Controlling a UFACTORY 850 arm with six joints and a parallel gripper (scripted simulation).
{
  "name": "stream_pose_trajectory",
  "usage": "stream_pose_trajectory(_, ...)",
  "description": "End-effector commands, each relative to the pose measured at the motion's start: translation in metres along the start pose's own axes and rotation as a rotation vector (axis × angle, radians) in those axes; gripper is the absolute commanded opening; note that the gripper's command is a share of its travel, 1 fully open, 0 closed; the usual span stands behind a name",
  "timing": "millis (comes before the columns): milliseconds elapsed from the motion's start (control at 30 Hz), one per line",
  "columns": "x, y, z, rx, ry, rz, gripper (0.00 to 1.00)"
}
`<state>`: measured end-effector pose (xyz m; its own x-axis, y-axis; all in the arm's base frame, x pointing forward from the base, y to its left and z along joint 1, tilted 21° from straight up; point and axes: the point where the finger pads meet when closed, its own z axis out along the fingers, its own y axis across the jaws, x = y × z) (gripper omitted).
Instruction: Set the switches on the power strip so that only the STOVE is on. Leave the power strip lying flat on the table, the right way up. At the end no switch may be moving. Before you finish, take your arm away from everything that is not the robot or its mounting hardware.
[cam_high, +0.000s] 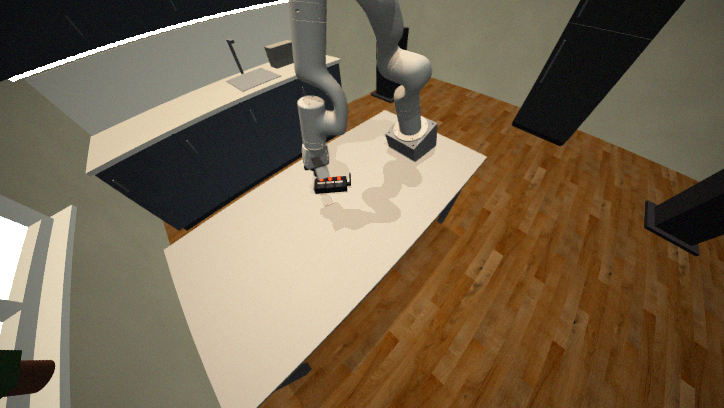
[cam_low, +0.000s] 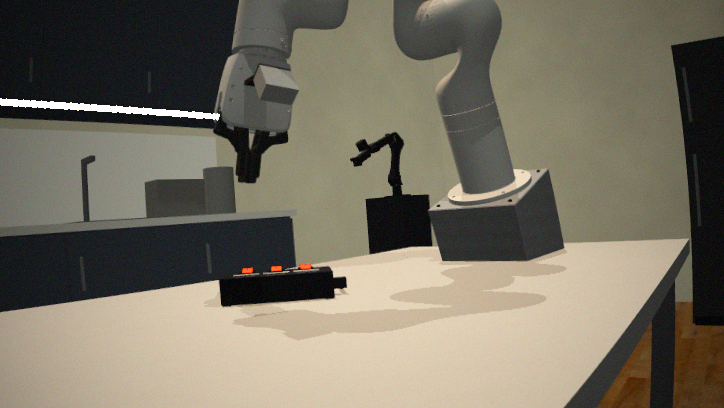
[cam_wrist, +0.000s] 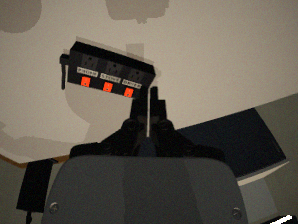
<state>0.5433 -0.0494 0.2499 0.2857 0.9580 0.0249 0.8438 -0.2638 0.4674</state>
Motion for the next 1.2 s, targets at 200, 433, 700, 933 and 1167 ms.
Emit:
stream_pose_trajectory(200, -0.029, -0.005, 0.019, -0.005, 0.025, 0.048, 0.00)
stream_pose_trajectory(433, -0.029, -0.005, 0.019, -0.005, 0.025, 0.048, 0.00)
stream_pose_trajectory(700, -0.054, -0.016, 0.033, 0.008, 0.056, 0.096, 0.00)
stream_pose_trajectory(933, -0.054, -0.016, 0.033, 0.008, 0.056, 0.096, 0.00)
stream_pose_trajectory(1167, -0.054, -0.016, 0.033, 0.008, 0.056, 0.096, 0.00)
